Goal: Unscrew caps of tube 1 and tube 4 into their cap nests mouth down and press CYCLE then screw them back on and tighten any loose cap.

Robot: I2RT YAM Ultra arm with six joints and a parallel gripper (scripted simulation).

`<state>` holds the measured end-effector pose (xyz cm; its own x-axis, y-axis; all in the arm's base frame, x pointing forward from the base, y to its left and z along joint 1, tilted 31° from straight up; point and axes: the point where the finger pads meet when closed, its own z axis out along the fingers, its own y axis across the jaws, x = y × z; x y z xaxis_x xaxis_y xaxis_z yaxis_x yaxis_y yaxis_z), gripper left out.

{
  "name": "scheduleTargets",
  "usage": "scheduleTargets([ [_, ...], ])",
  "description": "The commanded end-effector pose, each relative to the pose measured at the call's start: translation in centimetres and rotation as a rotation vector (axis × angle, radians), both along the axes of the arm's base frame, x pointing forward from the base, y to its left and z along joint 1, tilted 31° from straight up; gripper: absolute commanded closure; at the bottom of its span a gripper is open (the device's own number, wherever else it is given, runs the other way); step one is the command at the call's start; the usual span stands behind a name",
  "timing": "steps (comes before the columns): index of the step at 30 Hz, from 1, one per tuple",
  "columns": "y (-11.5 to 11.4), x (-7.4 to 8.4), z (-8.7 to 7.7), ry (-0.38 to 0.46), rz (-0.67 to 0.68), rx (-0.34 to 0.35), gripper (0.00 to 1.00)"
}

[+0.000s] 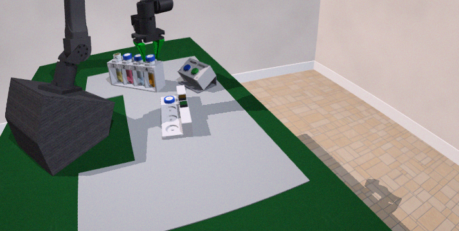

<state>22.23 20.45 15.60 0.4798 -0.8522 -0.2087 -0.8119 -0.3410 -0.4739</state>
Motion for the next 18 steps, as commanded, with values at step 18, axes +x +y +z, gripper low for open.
scheduleTargets([
  [18, 0.04, 0.09, 0.35, 0.421, -0.914, 0.367, 0.51],
])
